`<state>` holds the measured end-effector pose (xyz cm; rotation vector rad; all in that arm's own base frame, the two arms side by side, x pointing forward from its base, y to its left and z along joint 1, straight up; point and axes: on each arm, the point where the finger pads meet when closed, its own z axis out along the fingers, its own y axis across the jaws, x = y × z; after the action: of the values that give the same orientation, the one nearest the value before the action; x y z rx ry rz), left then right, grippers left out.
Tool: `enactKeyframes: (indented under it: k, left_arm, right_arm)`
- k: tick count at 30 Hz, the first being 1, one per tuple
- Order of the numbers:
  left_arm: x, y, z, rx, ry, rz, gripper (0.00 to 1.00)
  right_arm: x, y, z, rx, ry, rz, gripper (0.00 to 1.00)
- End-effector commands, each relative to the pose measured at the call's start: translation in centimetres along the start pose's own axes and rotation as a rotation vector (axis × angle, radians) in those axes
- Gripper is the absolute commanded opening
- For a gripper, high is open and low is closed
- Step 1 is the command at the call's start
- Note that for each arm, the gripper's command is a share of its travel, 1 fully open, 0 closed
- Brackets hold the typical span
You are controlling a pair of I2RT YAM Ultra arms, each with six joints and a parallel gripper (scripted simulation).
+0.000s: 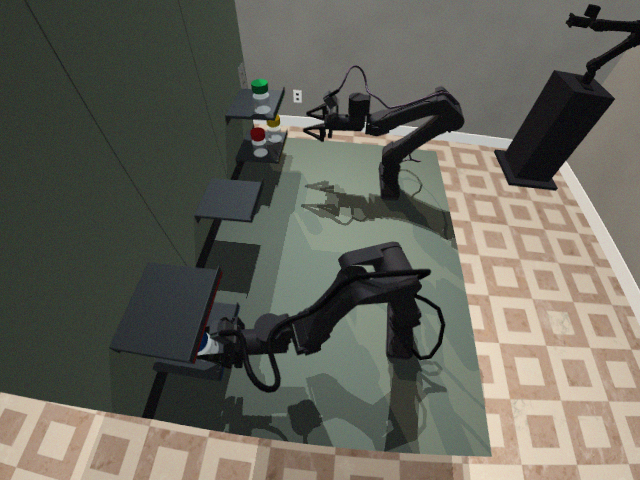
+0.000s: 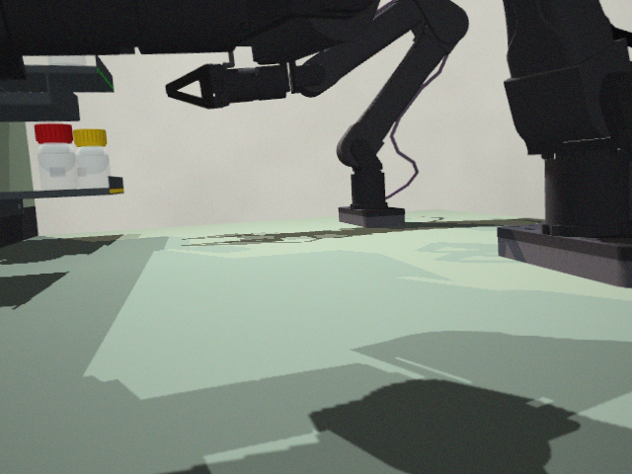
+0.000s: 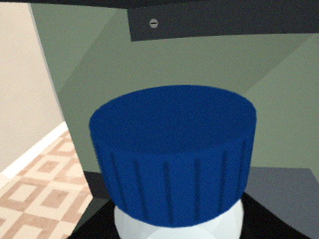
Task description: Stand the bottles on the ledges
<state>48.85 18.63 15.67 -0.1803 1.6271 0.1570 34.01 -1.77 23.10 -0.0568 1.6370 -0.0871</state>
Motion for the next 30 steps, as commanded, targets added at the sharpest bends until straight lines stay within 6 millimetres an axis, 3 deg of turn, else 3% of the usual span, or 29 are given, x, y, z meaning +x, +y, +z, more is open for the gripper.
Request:
enactKeyframes:
  k: [1, 14, 16, 17, 25, 27, 30]
  left_arm:
    - [-3.9, -0.2, 1.1, 0.006, -0.114, 0.029, 0.52]
    - [-4.4, -0.1, 1.0, 0.003, -0.123, 0.031, 0.52]
    - [-3.9, 0.0, 0.8, 0.002, -0.112, 0.026, 0.52]
    - [-3.9, 0.0, 0.8, 0.002, -0.112, 0.026, 0.52]
    - [-3.9, 0.0, 0.8, 0.002, -0.112, 0.026, 0.52]
    - [-3.9, 0.0, 0.8, 0.002, -0.112, 0.026, 0.52]
    - [-3.9, 0.0, 0.8, 0.002, -0.112, 0.026, 0.52]
  right_arm:
    - [-0.9, -0.3, -0.2, 0.008, -0.03, -0.003, 1.0]
    - [-0.9, -0.3, -0.2, 0.008, -0.03, -0.003, 1.0]
    - [-1.7, -0.4, -0.2, 0.012, -0.063, -0.002, 0.81]
    - [-2.0, -0.4, -0.2, 0.013, -0.075, 0.002, 0.81]
    - [-4.8, -0.7, 3.7, 0.028, -0.225, 0.032, 0.81]
    - [-4.8, -0.7, 3.7, 0.028, -0.225, 0.032, 0.81]
    - [-3.3, -0.6, 5.9, 0.025, -0.216, 0.045, 0.81]
